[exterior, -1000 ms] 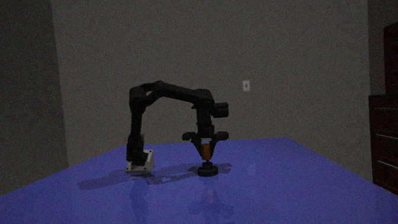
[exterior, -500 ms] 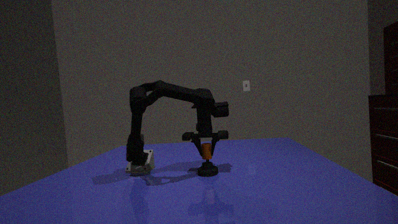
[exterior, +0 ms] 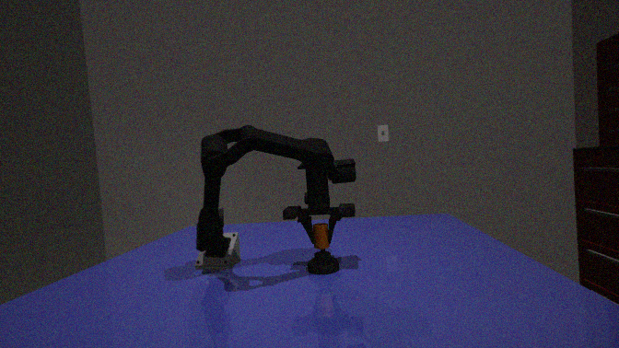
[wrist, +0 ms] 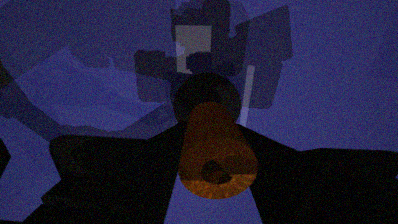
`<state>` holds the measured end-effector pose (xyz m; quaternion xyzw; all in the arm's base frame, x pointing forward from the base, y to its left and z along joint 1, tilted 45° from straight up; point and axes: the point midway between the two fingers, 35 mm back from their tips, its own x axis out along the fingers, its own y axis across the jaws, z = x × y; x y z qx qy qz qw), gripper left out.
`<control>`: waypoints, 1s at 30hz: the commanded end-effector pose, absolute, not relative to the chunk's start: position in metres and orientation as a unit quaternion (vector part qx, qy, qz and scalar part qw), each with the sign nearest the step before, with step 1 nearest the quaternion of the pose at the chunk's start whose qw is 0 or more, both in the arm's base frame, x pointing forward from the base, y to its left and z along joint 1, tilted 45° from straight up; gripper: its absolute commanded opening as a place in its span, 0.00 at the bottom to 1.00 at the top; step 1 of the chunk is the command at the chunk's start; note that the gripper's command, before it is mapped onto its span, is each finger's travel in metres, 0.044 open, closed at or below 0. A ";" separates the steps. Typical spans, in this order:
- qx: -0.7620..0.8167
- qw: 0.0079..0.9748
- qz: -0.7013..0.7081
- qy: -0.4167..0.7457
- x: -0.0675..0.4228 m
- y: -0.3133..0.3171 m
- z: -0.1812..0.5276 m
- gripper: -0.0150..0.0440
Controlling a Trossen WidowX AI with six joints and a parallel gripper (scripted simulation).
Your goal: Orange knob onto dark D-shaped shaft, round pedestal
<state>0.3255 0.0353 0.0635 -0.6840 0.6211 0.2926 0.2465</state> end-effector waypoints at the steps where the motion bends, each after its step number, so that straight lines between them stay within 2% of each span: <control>1: -0.685 0.245 0.294 0.620 0.326 0.035 0.063 0.25; 12: -0.686 0.242 0.297 0.618 0.325 0.039 0.065 0.25; 19: -0.707 0.172 0.357 0.585 0.326 0.039 0.064 0.25; 30: -0.707 0.172 0.357 0.586 0.325 0.037 0.064 0.25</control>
